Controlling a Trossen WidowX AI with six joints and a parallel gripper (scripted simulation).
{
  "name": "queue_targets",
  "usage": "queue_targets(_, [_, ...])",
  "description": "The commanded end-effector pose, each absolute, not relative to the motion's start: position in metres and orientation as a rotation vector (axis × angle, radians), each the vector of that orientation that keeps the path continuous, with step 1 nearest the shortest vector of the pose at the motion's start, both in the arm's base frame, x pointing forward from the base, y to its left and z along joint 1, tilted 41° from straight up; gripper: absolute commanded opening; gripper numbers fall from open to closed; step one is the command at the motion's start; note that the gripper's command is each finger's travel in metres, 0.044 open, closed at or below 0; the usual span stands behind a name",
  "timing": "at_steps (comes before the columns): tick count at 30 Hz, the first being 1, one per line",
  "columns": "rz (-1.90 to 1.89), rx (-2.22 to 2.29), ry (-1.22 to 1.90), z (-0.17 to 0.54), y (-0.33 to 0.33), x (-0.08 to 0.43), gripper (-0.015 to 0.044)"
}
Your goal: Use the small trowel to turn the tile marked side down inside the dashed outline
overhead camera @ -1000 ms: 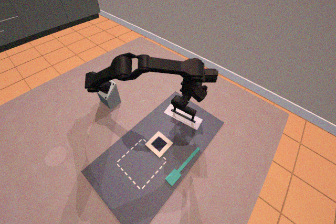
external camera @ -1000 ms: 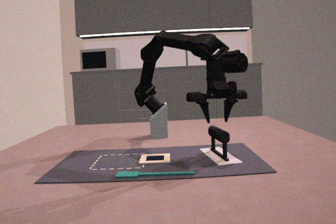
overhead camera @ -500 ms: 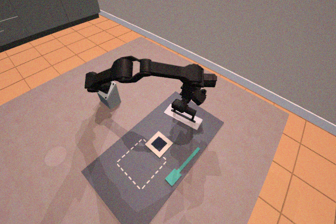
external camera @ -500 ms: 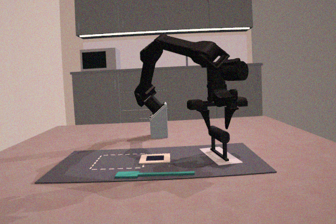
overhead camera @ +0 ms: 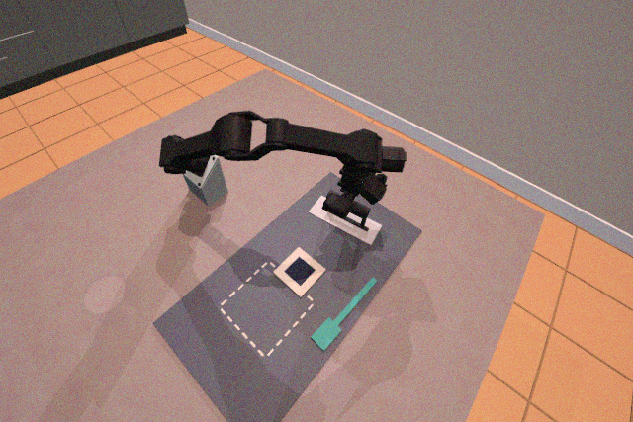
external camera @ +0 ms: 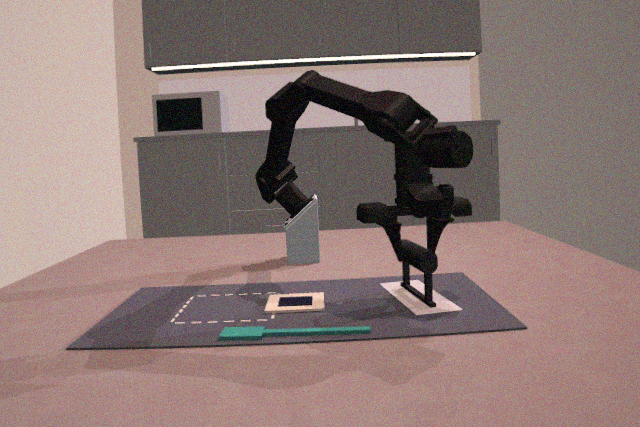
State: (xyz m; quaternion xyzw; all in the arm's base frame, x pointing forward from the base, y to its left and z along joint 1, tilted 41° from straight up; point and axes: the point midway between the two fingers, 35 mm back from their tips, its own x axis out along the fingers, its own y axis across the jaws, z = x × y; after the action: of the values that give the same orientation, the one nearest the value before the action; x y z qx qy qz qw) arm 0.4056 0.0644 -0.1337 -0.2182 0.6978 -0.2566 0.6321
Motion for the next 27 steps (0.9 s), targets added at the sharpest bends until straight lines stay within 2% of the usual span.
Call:
queue_targets(1, [-0.581, -0.508, 1.592, -0.1338, 0.0652, 0.4063, 0.0191])
queue_targets(2, [-0.581, -0.508, 1.592, -0.1338, 0.0652, 0.4063, 0.0165])
queue_targets(7, [-0.581, -0.508, 1.592, -0.1338, 0.0652, 0.4063, 0.0132])
queue_targets(27, [-0.596, -0.493, 1.585, -0.1338, 0.0652, 0.4063, 0.0130])
